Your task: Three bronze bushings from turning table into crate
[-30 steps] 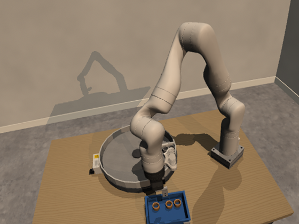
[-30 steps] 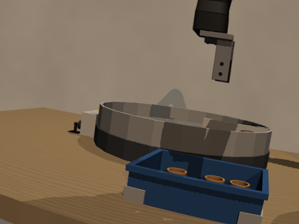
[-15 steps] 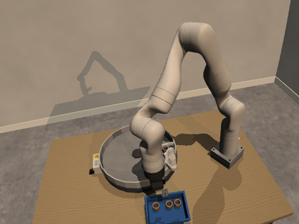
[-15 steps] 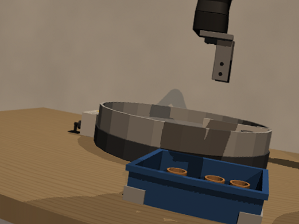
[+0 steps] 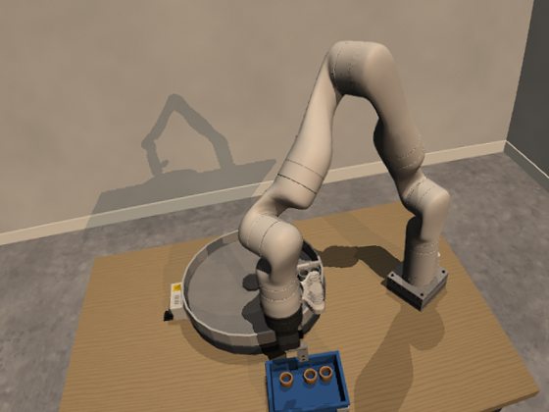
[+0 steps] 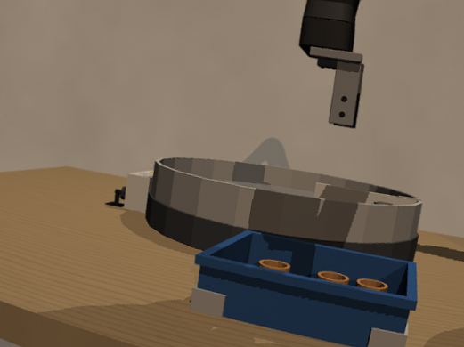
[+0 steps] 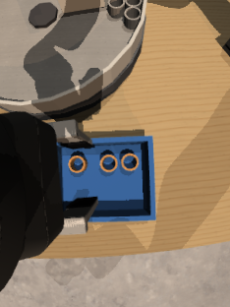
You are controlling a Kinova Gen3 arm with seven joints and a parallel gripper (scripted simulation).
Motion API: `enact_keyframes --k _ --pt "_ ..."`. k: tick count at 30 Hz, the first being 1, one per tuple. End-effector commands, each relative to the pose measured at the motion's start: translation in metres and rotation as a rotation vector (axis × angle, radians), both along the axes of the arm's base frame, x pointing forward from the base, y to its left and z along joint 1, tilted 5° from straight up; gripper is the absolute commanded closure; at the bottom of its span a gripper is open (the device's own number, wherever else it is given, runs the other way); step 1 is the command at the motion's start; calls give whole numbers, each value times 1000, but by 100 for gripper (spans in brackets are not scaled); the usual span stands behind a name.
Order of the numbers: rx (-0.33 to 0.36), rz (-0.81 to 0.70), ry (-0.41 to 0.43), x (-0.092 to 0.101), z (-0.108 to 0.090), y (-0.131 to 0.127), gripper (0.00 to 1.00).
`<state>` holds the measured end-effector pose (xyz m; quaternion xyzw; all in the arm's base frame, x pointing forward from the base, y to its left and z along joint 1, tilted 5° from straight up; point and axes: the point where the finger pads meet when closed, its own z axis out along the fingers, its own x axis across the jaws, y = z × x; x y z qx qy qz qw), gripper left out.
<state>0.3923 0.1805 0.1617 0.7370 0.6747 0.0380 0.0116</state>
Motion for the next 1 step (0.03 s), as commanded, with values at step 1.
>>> enact_keyframes --k 1 --pt "1 0 -2 0 1 0 0"
